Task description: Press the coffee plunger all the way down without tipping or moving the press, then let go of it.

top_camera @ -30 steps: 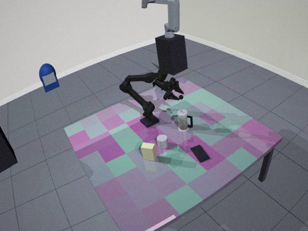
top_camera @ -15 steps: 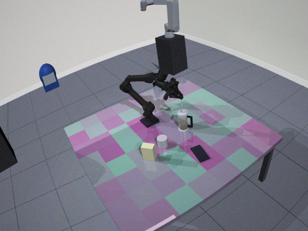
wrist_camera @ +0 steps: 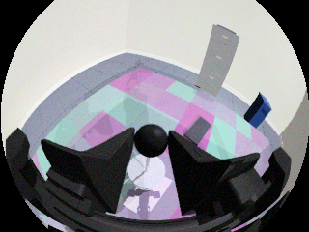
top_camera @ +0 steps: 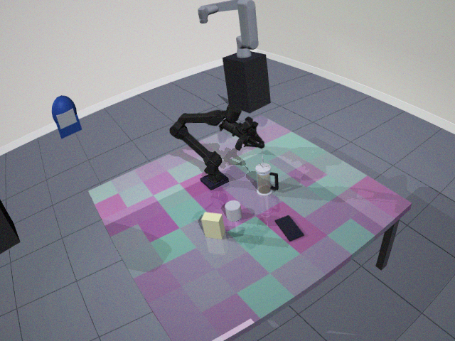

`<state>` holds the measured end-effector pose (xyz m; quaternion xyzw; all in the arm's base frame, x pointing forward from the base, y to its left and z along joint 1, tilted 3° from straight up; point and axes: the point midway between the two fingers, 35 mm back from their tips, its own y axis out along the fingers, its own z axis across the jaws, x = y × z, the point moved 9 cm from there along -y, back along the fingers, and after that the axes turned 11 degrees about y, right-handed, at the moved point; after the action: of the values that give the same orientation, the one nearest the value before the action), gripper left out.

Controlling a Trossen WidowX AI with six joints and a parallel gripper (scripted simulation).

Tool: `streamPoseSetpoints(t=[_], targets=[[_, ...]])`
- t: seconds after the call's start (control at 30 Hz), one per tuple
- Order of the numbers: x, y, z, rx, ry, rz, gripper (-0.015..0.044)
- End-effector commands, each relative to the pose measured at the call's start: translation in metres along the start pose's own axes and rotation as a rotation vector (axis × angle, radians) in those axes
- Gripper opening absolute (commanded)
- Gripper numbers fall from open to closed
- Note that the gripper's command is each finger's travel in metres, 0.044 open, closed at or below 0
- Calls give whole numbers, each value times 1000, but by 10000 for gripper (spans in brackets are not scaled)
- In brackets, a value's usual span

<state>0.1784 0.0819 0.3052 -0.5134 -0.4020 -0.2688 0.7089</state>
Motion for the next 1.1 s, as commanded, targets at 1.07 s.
streamPoseSetpoints(t=[1.07], targets=[[-53,36,-10,-3,-4,25,124]])
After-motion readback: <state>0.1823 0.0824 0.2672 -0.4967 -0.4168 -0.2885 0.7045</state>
